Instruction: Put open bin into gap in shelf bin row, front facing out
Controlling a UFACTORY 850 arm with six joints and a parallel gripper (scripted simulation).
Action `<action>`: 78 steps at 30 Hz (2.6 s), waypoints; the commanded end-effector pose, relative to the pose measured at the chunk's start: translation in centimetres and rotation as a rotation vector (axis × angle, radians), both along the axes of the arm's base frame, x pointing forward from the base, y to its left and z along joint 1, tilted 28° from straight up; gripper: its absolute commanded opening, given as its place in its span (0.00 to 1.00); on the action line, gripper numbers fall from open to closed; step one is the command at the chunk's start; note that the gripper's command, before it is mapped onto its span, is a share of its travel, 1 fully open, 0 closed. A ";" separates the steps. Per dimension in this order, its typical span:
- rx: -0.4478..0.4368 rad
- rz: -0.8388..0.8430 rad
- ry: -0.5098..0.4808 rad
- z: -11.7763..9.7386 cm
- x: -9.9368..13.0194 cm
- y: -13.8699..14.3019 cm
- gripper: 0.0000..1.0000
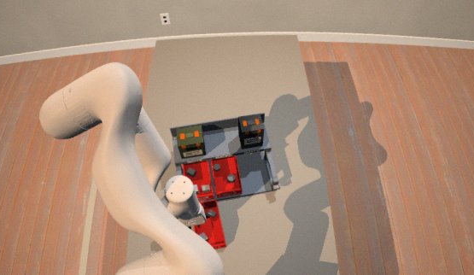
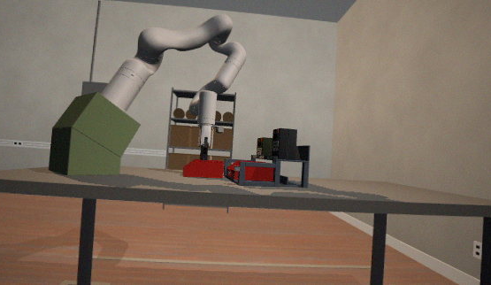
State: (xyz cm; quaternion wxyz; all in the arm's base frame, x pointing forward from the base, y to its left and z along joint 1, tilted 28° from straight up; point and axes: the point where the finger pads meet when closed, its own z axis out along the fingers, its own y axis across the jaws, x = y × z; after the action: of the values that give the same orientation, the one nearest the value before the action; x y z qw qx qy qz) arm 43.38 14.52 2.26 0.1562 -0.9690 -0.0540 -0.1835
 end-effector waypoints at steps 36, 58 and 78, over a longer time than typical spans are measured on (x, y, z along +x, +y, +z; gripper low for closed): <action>0.000 0.000 -0.001 -2.3 0.9 0.8 0.29; 0.000 0.000 -0.001 -2.0 0.8 0.7 0.29; 0.000 0.000 -0.001 -1.9 0.7 0.7 0.29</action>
State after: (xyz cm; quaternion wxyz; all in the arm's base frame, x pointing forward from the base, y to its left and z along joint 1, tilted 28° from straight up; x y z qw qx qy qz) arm 44.11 15.22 0.35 0.1562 -0.9690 -0.0540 -0.1835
